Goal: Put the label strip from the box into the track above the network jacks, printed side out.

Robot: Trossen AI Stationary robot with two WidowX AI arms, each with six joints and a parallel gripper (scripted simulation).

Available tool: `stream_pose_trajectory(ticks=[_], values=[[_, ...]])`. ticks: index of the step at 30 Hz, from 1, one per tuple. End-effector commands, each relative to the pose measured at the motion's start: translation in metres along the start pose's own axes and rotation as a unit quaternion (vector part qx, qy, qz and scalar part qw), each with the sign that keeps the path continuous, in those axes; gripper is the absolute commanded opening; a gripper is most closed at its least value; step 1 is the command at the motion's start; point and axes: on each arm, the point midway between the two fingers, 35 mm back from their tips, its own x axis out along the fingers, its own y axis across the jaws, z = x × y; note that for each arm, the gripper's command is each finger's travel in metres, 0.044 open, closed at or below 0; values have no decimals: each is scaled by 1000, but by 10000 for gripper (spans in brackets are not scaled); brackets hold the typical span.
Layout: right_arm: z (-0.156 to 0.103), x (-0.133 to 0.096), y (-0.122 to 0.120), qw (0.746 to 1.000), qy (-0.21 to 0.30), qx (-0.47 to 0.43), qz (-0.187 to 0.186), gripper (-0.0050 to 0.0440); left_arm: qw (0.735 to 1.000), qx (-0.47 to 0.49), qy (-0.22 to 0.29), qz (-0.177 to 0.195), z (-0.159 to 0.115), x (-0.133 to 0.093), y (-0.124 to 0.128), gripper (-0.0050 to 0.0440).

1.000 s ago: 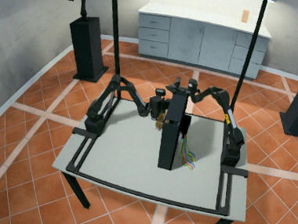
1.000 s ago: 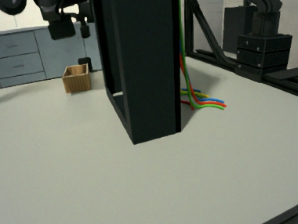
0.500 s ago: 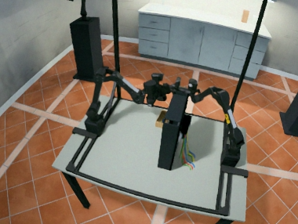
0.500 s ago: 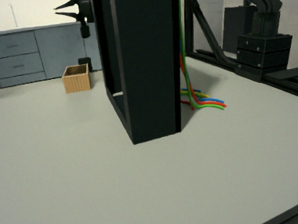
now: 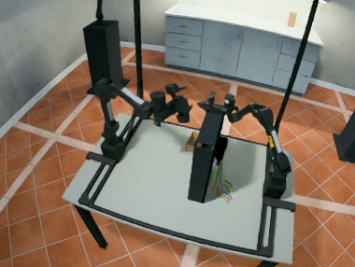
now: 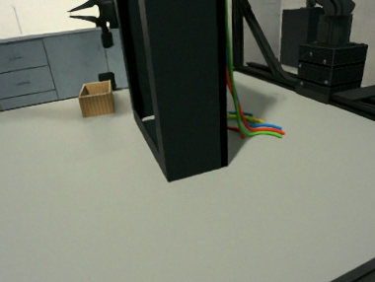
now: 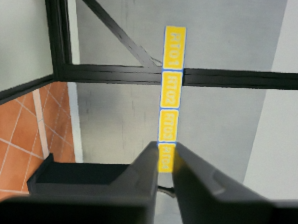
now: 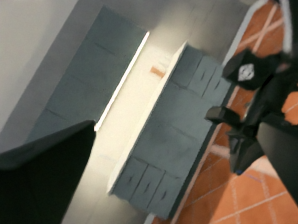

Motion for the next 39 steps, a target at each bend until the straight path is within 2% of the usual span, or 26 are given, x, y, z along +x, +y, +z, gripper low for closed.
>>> stream_pose_trajectory(ticks=[1, 2, 8, 17, 19, 23, 29, 34, 37, 39], values=[[8, -33, 19, 998, -29, -42, -24, 440, 1000, -13, -1, -11, -2, 2, -15, -50], [8, -33, 19, 998, -29, -42, -24, 440, 1000, -13, -1, -11, -2, 2, -15, -50], [14, -91, 46, 985, -97, -116, -79, 440, 1000, -13, -1, -11, -2, 2, -15, -50], [3, -149, 72, 954, -167, -195, -157, 440, 1000, -13, -1, -11, -2, 2, -15, -50], [3, -149, 72, 954, -167, -195, -157, 440, 1000, -13, -1, -11, -2, 2, -15, -50], [-11, -176, 84, 927, -203, -235, -209, 440, 1000, -13, -1, -11, -2, 2, -15, -50], [-28, -197, 101, 890, -235, -284, -269, 440, 1000, -13, -1, -11, -2, 2, -15, -50], [-47, -206, 113, 852, -248, -333, -320, 440, 1000, -13, -1, -11, -2, 2, -15, -50], [-51, -207, 115, 845, -251, -339, -330, 440, 1000, -13, -1, -11, -2, 2, -15, -50], [-61, -209, 121, 820, -254, -366, -359, 440, 1000, -13, -1, -11, -2, 2, -15, -50]])
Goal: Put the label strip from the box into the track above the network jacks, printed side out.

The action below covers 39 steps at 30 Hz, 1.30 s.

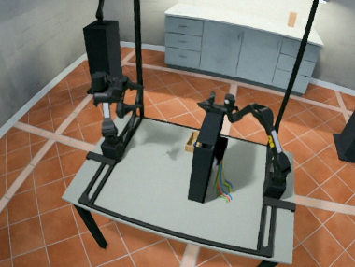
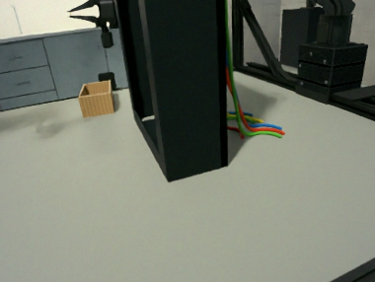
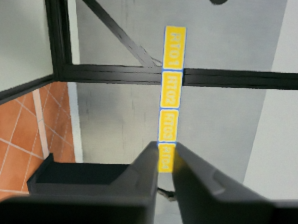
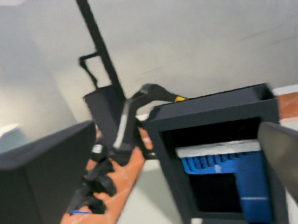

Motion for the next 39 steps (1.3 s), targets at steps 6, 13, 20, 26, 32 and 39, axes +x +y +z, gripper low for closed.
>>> stream_pose_trajectory(ticks=[6, 13, 20, 26, 32, 39], values=[[-10, -32, 21, 989, -11, -115, -87, 440, 1000, -13, -1, -11, -2, 2, -15, -50], [-17, -38, 29, 979, -13, -160, -123, 440, 1000, -13, -1, -11, -2, 2, -15, -50], [-17, -39, 28, 979, -13, -162, -127, 440, 1000, -16, 0, -12, -3, 3, -15, -50], [-17, -39, 28, 979, -13, -162, -127, 440, 1000, -13, 4, -9, 4, -5, -23, -50], [-17, -39, 28, 979, -13, -162, -127, 440, 1000, -13, 5, -9, 12, -12, -31, -50], [-17, -39, 28, 979, -13, -162, -127, 440, 1000, -11, 11, -6, 28, -28, -46, -50]])
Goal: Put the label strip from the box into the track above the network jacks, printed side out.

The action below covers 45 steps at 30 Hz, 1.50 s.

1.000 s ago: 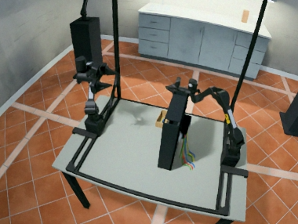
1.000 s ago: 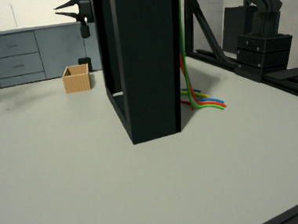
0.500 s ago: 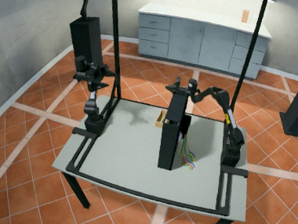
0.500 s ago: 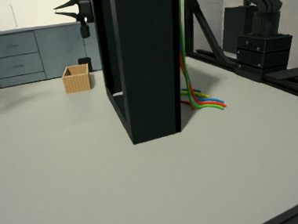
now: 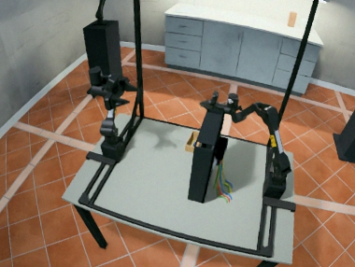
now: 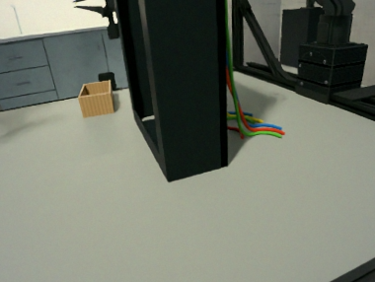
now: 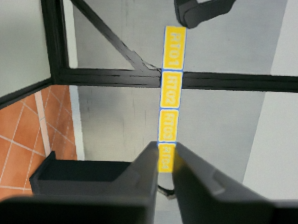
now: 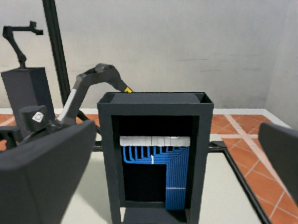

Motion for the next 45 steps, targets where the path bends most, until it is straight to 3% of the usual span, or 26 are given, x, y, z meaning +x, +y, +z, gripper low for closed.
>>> stream_pose_trajectory(ticks=[1, 23, 45], values=[[5, -1, 2, 1000, -1, -7, 0, 440, 1000, -13, 4, -10, 12, -11, -26, -50], [5, -1, 2, 1000, -1, -7, 0, 440, 1000, -8, 20, -3, 63, -67, -52, -50], [5, -1, 2, 1000, -1, -7, 0, 440, 1000, -7, 27, 1, 115, -123, -57, -50]])
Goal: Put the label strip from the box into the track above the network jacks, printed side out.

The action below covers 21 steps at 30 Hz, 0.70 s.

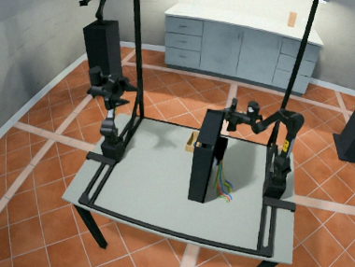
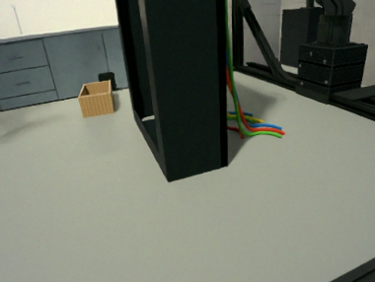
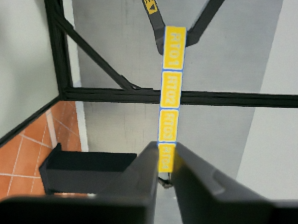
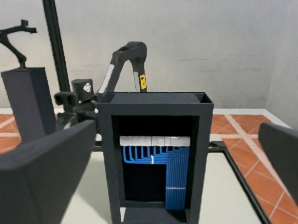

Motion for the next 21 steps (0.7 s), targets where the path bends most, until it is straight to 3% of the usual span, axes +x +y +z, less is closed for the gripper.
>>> stream_pose_trajectory(ticks=[1, 21], values=[[5, 0, 2, 1000, -1, -7, 0, 440, 1000, -9, 0, -7, 13, -15, -6, -50], [5, 0, 2, 1000, -1, -7, 0, 440, 999, -13, -26, -16, 69, -64, 3, -50]])
